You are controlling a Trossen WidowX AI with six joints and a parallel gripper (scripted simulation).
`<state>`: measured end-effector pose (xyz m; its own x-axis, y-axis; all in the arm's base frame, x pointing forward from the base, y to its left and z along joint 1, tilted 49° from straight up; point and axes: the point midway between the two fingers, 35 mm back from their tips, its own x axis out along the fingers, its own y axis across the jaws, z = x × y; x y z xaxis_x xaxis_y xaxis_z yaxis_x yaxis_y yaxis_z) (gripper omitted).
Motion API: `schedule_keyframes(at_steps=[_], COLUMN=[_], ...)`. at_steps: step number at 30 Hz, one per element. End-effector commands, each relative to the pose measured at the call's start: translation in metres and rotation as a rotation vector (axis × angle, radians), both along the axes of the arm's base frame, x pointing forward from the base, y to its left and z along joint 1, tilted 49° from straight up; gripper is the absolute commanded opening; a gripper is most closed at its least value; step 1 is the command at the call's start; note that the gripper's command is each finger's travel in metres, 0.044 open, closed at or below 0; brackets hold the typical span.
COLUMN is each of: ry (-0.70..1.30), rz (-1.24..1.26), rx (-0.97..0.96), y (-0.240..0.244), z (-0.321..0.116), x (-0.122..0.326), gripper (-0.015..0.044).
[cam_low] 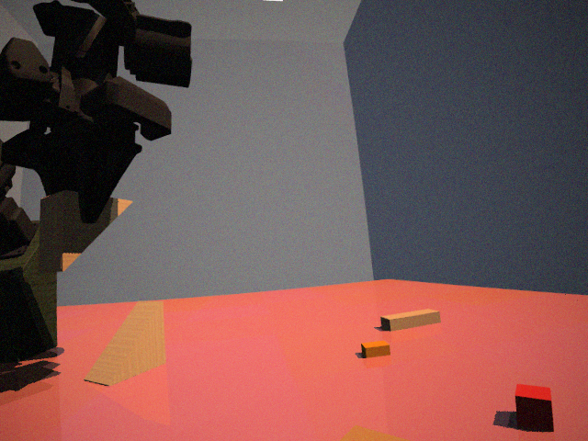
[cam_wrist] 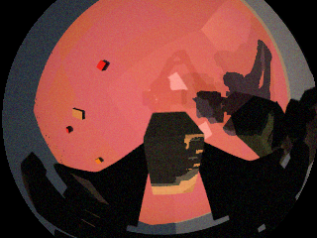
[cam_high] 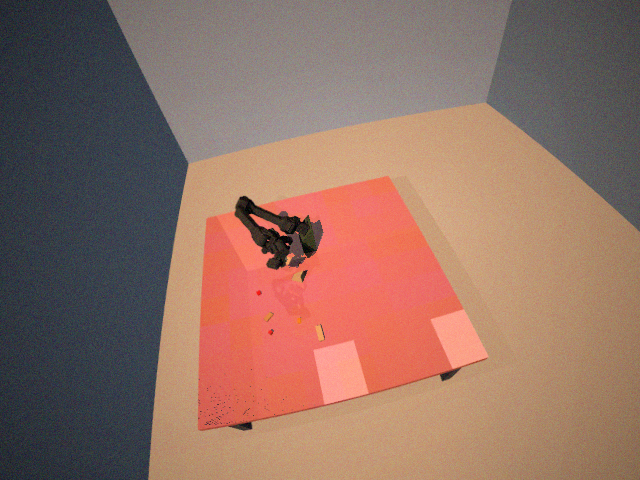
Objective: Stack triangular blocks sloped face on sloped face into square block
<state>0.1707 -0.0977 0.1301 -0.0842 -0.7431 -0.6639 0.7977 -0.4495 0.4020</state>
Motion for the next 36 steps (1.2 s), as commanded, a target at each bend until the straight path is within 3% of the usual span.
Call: schedule_keyframes(at_steps=[1,21,36], ry=[0.004,0.004,0.009], rz=[0.004,0.002,0.001], rx=[-0.003,-0.012,-0.018], y=[-0.007,-0.044,-0.044], z=[-0.012,-0.071,-0.072], x=[0.002,0.008,0.007], gripper=[0.0000,0.0000,0.0000])
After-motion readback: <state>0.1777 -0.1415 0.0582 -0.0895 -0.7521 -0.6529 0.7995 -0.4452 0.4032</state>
